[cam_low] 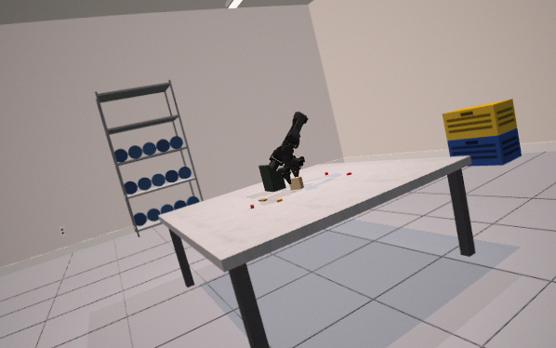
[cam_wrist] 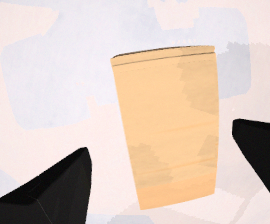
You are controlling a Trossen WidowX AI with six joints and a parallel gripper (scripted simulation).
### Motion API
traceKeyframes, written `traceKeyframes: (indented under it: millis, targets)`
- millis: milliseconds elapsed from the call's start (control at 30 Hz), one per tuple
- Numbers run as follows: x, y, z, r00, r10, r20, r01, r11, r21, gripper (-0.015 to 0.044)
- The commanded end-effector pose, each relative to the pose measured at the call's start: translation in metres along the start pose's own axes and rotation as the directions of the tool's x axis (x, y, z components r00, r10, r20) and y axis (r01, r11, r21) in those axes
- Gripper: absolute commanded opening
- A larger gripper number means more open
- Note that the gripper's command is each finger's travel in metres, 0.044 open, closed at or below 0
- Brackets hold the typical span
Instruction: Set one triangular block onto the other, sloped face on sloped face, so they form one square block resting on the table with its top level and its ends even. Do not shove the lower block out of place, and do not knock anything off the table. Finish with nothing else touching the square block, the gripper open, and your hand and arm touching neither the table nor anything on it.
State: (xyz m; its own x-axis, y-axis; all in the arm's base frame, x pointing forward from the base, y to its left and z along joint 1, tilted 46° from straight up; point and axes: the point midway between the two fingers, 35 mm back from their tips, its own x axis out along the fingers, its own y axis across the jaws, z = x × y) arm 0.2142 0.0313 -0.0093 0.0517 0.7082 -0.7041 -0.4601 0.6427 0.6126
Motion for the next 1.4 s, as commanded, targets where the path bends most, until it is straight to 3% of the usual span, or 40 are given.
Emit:
traceKeyframes:
  millis: [0,233,433,500,1367]
  targets:
    - [0.000,0.000,0.000,1.000,0.000,0.000,0.000,1.000,0.000,0.0440]
    - [-0.009,-0.002,0.001,1.000,-0.004,-0.001,0.004,1.000,0.001,0.0440]
    - [-0.099,-0.003,0.001,1.000,-0.007,-0.005,0.007,1.000,0.002,0.0440]
    - [-0.110,-0.001,0.000,1.000,-0.004,-0.004,0.004,1.000,0.001,0.0440]
    - [-0.106,-0.005,0.002,1.000,-0.022,0.013,0.022,1.000,0.004,0.0440]
